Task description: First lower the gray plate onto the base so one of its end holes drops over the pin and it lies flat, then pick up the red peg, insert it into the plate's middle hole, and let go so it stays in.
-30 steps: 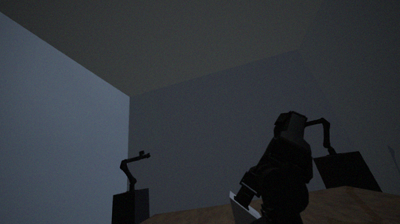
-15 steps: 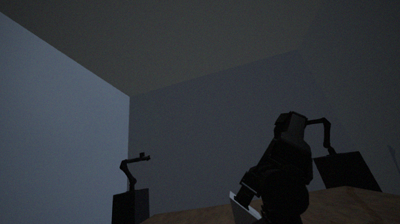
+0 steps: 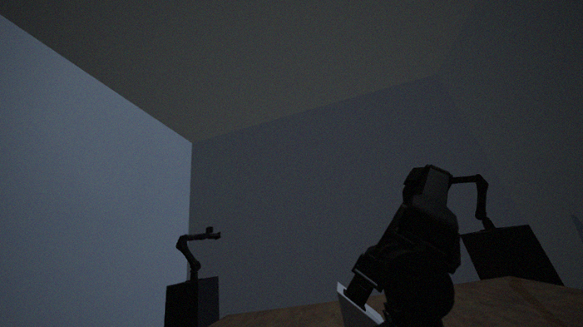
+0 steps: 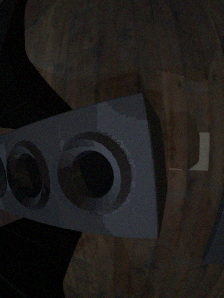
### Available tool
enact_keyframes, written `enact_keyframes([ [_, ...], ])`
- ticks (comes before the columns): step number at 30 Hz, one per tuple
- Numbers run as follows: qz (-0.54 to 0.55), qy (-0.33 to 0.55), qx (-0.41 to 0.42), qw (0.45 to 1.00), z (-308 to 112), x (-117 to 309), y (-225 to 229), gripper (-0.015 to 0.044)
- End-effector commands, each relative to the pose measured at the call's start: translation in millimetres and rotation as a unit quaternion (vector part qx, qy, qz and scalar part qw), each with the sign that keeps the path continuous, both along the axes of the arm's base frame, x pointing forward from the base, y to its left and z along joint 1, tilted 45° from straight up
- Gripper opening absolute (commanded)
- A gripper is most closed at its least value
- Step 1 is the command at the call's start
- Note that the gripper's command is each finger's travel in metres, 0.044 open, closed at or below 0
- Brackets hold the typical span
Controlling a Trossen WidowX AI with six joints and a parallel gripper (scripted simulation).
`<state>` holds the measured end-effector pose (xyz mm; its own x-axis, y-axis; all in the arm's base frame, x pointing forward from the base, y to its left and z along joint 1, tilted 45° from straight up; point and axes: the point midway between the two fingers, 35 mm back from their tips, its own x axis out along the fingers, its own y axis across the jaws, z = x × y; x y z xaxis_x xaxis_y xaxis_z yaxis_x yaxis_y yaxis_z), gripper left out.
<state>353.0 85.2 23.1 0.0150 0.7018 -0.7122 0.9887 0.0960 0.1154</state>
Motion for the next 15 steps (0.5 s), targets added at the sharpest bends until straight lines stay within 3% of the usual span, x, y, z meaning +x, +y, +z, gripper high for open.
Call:
enact_keyframes([
  [1,-0.001,-0.001,0.000,1.000,5,2,-7,0.0000],
  [15,-0.001,-0.001,-0.004,1.000,32,3,-42,0.0000],
])
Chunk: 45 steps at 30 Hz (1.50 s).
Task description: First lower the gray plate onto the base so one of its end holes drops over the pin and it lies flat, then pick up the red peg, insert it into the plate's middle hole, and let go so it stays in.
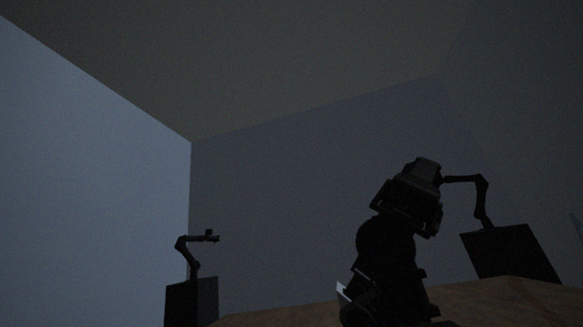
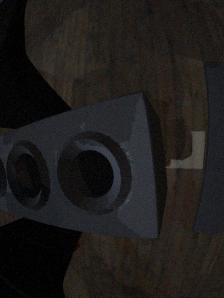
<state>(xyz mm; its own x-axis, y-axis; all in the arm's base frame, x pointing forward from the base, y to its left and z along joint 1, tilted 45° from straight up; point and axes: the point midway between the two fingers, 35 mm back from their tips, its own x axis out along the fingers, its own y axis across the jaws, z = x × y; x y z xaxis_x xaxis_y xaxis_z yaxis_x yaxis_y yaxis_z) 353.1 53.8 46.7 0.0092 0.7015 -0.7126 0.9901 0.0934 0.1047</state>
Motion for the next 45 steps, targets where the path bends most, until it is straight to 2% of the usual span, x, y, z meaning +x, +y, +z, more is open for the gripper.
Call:
enact_keyframes([
  [1,0.000,-0.007,-0.004,1.000,11,3,-13,0.0000],
  [27,0.001,-0.005,-0.001,1.000,65,-11,-69,0.0000],
  [45,0.022,-0.027,-0.002,0.999,19,4,-84,0.0000],
])
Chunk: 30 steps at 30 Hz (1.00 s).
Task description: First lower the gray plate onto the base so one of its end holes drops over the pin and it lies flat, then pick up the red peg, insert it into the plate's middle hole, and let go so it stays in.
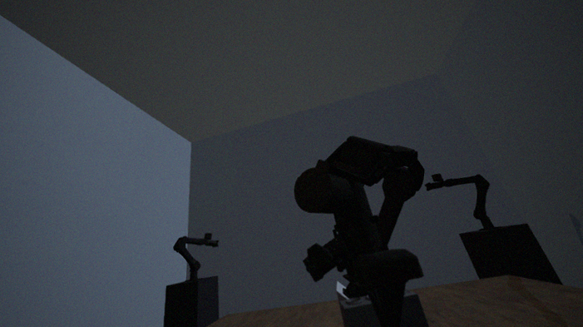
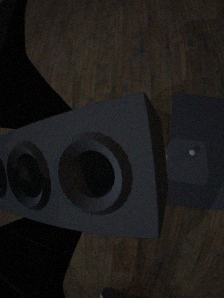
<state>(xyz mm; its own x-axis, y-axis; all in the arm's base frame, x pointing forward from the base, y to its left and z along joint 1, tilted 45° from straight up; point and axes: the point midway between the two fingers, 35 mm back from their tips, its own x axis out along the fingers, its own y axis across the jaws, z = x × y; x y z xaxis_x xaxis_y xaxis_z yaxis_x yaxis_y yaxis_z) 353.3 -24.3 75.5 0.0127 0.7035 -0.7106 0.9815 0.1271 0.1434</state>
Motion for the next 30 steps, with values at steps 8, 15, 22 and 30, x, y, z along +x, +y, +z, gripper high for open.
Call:
enact_keyframes([
  [8,0.016,-0.019,-0.004,1.000,-34,9,-13,0.0000],
  [15,0.026,-0.029,-0.005,0.999,-56,13,-18,0.0000],
  [22,0.036,-0.039,-0.005,0.999,-78,15,-24,0.0000],
  [30,0.047,-0.050,-0.006,0.998,-104,16,-29,0.0000],
])
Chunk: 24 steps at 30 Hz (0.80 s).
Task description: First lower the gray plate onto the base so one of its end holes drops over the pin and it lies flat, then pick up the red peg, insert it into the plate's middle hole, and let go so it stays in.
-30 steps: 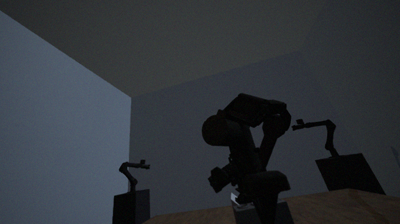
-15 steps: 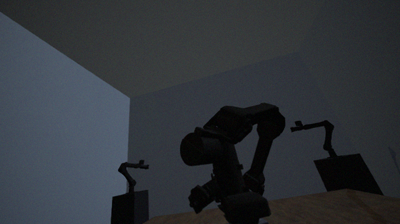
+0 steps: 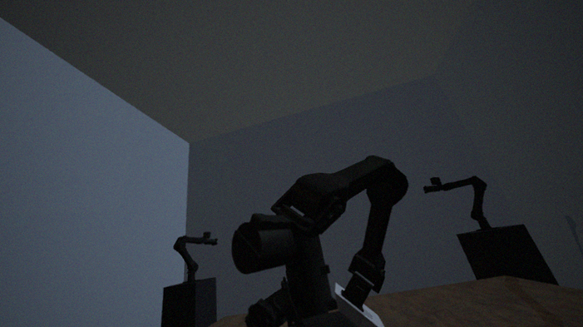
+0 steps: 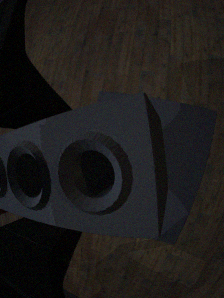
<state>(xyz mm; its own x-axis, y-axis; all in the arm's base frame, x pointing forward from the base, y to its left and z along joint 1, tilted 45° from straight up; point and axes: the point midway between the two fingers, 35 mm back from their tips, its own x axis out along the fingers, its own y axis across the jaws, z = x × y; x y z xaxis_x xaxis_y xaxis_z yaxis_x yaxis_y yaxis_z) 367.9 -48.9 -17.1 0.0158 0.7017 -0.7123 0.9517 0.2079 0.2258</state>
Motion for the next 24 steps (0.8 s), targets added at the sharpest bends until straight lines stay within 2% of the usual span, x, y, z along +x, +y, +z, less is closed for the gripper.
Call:
enact_keyframes([
  [1,0.007,-0.009,-0.003,1.000,-14.3,1.3,-5.3,0.0000],
  [24,0.010,-0.012,-0.004,1.000,-22.2,1.4,-7.0,0.0000],
])
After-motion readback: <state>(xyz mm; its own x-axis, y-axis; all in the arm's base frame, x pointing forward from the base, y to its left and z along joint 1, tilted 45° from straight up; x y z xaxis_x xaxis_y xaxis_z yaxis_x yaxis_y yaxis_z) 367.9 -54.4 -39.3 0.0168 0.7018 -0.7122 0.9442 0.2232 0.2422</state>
